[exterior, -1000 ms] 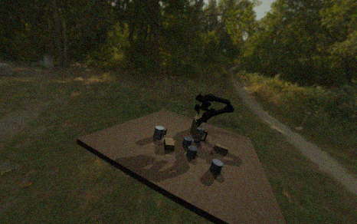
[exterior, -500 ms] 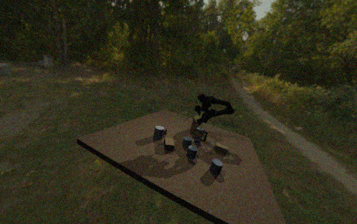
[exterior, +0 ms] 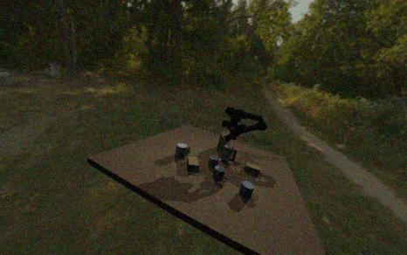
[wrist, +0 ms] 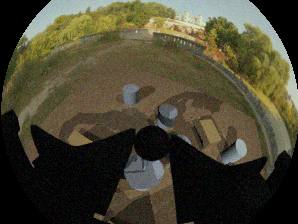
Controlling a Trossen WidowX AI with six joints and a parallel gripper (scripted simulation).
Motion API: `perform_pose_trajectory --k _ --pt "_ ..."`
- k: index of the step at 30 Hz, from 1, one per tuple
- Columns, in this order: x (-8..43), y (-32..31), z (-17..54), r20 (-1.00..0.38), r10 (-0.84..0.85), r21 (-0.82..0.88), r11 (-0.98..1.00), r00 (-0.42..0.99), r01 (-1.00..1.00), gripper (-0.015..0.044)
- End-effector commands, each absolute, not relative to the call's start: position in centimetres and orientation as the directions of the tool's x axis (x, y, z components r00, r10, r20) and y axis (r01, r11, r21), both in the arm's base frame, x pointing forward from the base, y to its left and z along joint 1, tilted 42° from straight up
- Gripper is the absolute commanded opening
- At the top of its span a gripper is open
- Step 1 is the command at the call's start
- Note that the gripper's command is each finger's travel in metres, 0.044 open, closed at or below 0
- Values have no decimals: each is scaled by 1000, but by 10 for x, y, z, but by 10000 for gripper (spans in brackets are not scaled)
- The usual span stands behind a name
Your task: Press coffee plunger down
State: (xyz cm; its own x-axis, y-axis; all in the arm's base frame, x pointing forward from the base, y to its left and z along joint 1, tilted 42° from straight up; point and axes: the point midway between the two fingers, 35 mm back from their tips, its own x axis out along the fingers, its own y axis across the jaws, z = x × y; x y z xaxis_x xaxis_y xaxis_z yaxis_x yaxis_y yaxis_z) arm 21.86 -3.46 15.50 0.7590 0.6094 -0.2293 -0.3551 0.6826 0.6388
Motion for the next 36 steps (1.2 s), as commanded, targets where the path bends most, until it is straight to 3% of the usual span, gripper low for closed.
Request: perform_pose_trajectory --k 1,36 --pt "219 -35 155 -227 609 640 681 760 -355 128" --pt "221 -8 111 -268 614 633 693 743 -345 128"
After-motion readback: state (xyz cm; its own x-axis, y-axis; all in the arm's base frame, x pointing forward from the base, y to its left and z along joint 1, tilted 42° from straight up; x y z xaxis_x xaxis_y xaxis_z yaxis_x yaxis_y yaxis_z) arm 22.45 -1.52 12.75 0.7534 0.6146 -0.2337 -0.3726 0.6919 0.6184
